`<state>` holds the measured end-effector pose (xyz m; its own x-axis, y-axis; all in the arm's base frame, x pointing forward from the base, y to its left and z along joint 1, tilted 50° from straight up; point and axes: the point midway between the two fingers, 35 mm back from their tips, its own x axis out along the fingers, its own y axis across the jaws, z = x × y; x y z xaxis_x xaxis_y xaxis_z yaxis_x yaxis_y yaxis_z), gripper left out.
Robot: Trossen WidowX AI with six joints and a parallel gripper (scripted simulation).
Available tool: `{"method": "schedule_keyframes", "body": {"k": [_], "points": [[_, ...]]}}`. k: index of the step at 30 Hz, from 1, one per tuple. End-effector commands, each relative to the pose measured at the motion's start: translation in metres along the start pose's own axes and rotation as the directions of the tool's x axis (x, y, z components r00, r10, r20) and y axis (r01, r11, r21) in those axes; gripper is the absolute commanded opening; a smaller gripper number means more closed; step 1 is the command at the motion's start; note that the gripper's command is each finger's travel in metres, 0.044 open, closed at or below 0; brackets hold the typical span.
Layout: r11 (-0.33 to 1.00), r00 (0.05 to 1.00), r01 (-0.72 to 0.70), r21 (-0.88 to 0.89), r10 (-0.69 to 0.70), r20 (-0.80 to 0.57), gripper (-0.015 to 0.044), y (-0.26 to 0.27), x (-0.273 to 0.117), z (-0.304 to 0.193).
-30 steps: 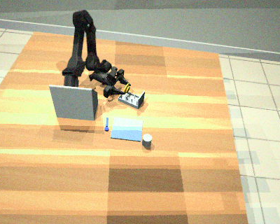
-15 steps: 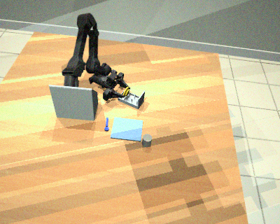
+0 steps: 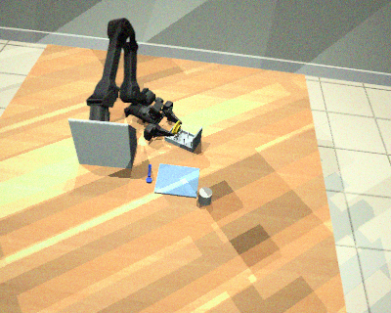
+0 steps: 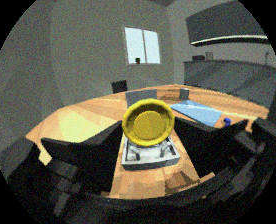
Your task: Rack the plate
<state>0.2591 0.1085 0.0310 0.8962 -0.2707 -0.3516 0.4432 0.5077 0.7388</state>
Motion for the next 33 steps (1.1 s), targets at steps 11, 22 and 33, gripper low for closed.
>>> {"method": "schedule_keyframes", "body": {"k": [11,22,33], "points": [[1.0,1.0,0.0,0.0,0.0,0.0,0.04,0.0,0.0,0.0],[1.0,1.0,0.023,-0.02,-0.023,-0.003,0.04,0.015,0.0,0.068],[0.997,1.0,0.022,-0.067,-0.021,0.008,0.04,0.021,-0.003,0.116]]}}
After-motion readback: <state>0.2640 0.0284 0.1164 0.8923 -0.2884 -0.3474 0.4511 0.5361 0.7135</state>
